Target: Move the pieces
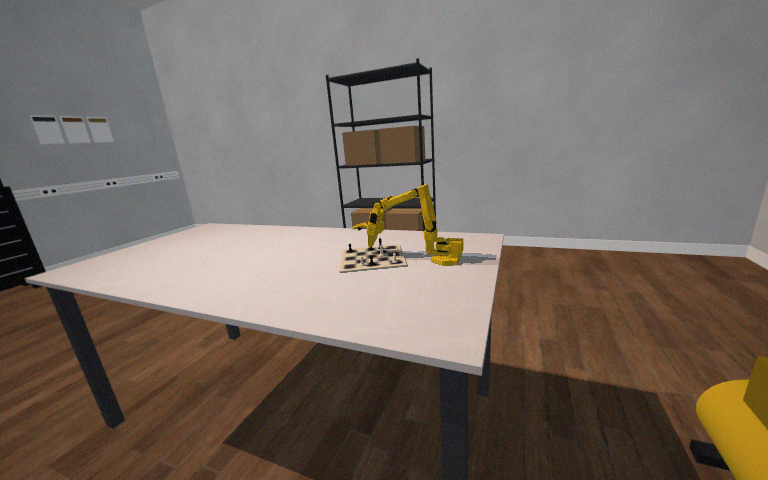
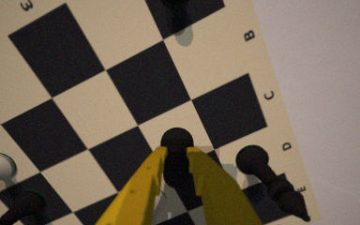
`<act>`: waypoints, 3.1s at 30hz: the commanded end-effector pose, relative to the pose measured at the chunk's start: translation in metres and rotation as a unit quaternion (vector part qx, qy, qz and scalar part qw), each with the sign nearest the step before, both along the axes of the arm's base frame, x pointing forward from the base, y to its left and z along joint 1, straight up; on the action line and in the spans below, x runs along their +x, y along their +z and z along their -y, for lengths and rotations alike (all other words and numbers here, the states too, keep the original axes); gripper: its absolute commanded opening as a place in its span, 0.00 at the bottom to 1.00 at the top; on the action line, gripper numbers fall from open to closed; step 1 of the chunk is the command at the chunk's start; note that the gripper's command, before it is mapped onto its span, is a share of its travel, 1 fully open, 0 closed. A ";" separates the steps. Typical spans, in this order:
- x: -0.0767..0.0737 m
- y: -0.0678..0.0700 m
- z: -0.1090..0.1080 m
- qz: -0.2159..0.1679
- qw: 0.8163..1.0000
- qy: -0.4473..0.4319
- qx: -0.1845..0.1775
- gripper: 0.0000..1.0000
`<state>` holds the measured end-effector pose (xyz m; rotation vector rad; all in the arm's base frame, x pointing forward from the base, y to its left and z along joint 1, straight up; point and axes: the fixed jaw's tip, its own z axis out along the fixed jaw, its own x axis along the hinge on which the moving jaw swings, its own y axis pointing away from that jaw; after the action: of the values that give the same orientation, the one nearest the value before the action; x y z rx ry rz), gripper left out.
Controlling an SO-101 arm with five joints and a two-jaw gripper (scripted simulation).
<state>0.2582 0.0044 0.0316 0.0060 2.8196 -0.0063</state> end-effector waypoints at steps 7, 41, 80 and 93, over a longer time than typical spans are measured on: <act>-0.004 -0.011 -0.002 -0.016 1.000 0.006 0.000 0.00; -0.005 -0.005 -0.002 -0.016 1.000 0.006 0.000 0.00; -0.002 -0.009 -0.002 -0.016 1.000 0.006 0.000 0.00; -0.007 -0.020 -0.002 -0.016 1.000 0.006 0.000 0.00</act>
<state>0.2545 0.0044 0.0195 0.0059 2.8322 -0.0061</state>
